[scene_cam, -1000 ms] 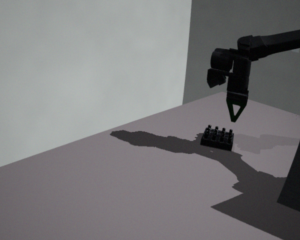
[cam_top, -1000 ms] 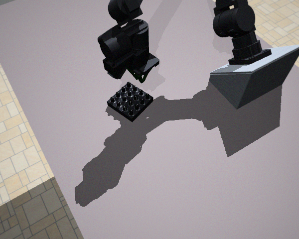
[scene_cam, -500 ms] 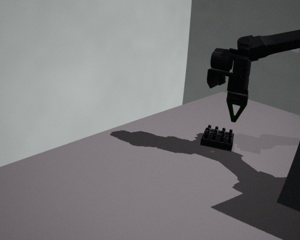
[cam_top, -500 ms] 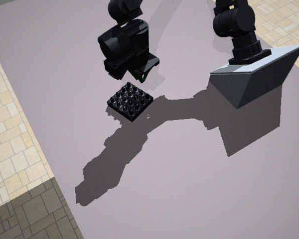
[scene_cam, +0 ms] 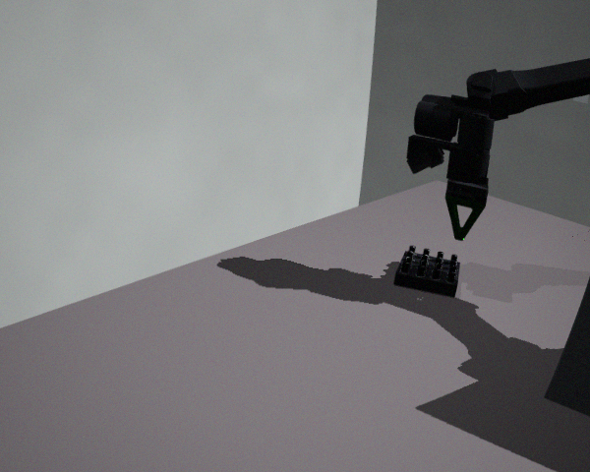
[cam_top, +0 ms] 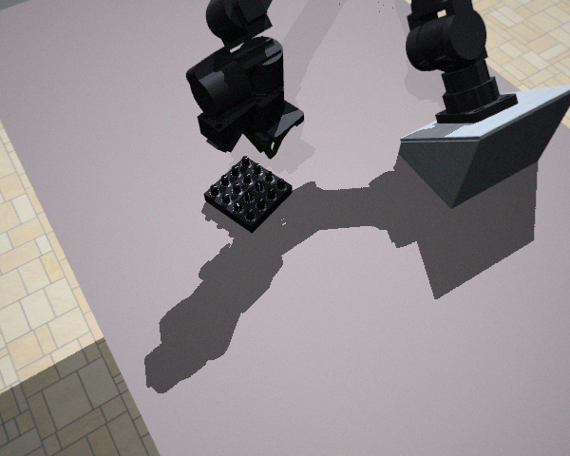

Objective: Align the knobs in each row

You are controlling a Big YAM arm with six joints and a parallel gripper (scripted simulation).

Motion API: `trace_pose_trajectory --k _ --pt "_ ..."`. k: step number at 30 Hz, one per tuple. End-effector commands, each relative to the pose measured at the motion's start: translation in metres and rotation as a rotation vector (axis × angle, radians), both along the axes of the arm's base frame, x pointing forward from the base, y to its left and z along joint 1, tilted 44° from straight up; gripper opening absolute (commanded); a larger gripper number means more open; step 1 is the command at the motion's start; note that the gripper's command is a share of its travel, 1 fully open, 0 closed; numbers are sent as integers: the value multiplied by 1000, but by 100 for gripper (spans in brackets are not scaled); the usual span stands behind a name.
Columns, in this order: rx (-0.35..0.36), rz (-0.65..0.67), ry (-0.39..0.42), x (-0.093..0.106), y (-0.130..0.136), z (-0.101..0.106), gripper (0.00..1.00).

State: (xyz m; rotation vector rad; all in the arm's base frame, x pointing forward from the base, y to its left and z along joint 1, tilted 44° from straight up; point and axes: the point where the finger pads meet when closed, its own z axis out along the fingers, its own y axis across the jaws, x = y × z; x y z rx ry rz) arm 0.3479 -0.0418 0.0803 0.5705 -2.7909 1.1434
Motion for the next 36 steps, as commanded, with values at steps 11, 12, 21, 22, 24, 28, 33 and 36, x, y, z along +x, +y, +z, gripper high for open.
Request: trace_pose_trajectory --k 11,12,21,22,24,28,33,36 --pt "9 8 -19 15 3 6 18" --pt "10 5 -21 15 2 4 18" --pt "6 1 -10 10 -6 -4 18" --pt "5 4 -4 7 -6 -6 18" --pt "5 4 -4 7 -6 -6 18" --pt "3 1 -4 7 -11 -9 18" --pt "1 3 4 4 -15 -16 18" --pt "3 4 -10 11 -17 -15 18"
